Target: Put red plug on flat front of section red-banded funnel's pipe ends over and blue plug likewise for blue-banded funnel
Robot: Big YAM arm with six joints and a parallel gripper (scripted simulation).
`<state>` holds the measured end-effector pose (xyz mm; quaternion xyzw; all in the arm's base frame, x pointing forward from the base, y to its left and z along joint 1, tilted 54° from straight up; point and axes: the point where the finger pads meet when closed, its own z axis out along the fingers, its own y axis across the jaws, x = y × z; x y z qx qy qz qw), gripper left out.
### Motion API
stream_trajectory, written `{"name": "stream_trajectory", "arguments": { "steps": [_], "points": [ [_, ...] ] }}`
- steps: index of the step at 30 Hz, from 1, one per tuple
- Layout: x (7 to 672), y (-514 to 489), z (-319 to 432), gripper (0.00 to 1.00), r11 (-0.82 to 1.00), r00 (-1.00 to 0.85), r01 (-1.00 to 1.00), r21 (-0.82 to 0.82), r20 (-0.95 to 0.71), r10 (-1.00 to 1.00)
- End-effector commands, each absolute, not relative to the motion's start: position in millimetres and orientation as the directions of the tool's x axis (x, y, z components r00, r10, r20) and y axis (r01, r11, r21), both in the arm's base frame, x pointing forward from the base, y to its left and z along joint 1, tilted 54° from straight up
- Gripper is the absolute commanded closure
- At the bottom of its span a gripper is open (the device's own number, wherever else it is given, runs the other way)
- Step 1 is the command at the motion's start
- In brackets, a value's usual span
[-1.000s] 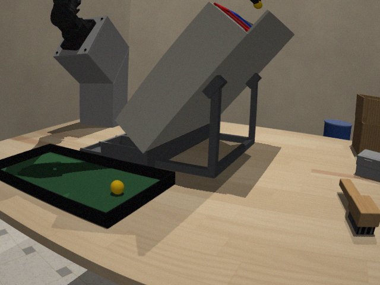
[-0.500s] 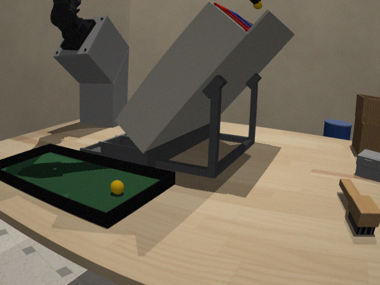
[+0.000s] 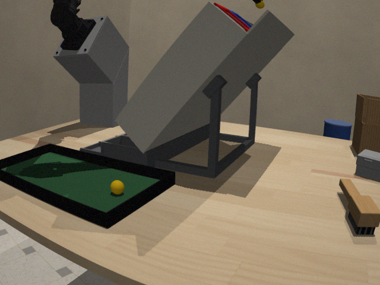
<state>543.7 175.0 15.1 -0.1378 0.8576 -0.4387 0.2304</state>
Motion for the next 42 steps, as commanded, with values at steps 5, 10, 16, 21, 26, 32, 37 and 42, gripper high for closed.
{"name": "stream_trajectory", "arguments": {
  "steps": [5, 10, 16, 21, 26, 32, 37, 42],
  "points": [
    [556.4, 180.1, 26.0, 1.00, 0.594, -0.846, -0.012, -0.804, -0.309, -0.434],
    [556.2, 180.0, 25.8, 1.00, 0.594, -0.847, -0.011, -0.804, -0.309, -0.434],
    [556.1, 180.0, 25.8, 1.00, 0.594, -0.847, -0.011, -0.804, -0.309, -0.433],
    [556.2, 179.8, 25.8, 1.00, 0.590, -0.847, -0.017, -0.807, -0.302, -0.437],
    [556.3, 179.5, 25.9, 1.00, 0.586, -0.848, -0.023, -0.810, -0.294, -0.441],
    [556.4, 179.3, 26.0, 1.00, 0.582, -0.849, -0.030, -0.813, -0.287, -0.444],
    [558.0, 179.0, 27.0, 1.00, 0.581, -0.849, -0.032, -0.814, -0.285, -0.446],
    [559.9, 178.6, 28.2, 1.00, 0.579, -0.849, -0.035, -0.815, -0.282, -0.448]
  ]
}}
